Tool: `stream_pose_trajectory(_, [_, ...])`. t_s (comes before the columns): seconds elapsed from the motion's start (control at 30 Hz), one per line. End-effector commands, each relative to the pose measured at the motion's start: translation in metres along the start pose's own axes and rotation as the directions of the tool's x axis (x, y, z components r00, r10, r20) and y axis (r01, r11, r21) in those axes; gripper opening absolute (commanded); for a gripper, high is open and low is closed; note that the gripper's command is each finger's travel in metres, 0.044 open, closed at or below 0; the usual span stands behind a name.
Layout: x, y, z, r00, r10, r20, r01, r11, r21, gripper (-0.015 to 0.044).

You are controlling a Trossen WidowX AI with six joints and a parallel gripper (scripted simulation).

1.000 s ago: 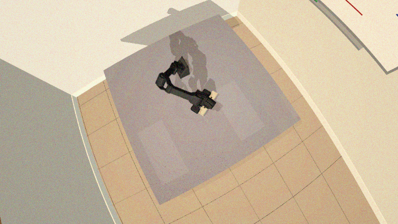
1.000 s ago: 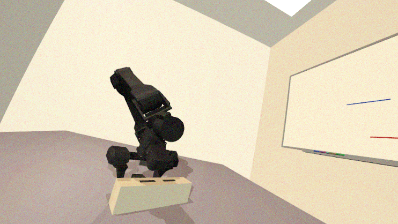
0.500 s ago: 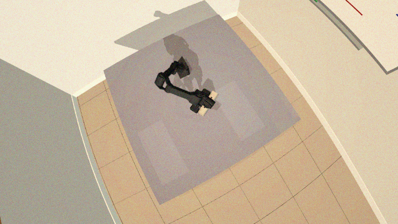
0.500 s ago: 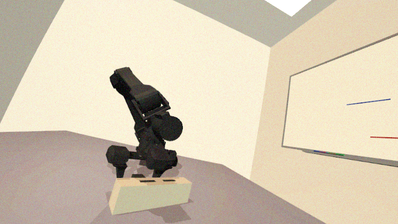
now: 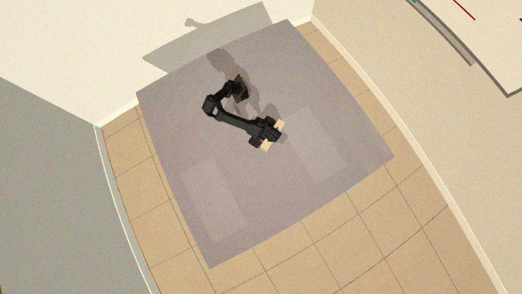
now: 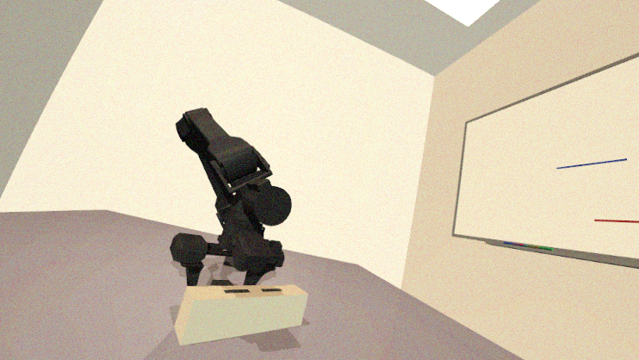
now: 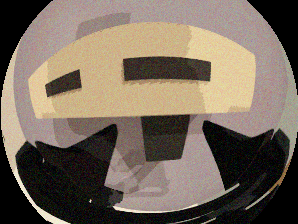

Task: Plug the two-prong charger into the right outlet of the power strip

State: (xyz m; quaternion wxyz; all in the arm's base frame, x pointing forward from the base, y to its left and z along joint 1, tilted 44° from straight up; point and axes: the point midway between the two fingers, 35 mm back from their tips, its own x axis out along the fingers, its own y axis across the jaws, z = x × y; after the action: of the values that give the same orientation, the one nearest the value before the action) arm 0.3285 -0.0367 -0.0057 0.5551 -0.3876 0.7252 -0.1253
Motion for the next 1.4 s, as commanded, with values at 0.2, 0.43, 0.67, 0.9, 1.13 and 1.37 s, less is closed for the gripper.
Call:
stream_pose_trajectory(0.2, [0.001, 0.001, -0.006, 1.0, -0.001, -0.005, 0.001, 1.0, -0.008, 0.044])
stream_pose_trajectory(0.43, [0.002, 0.0, -0.014, 1.0, -0.001, -0.005, 0.001, 1.0, -0.008, 0.044])
stream_pose_trajectory(0.67, [0.002, 0.0, -0.022, 1.0, -0.001, -0.006, 0.001, 1.0, -0.008, 0.044])
stream_pose_trajectory(0.9, [0.002, -0.001, -0.03, 1.0, -0.001, -0.006, 0.001, 1.0, -0.009, 0.044])
stream_pose_trajectory(1.13, [0.003, -0.001, -0.038, 1.0, -0.001, -0.006, 0.001, 1.0, -0.009, 0.044])
stream_pose_trajectory(1.37, [0.003, -0.001, -0.047, 1.0, -0.001, -0.007, 0.001, 1.0, -0.01, 0.044])
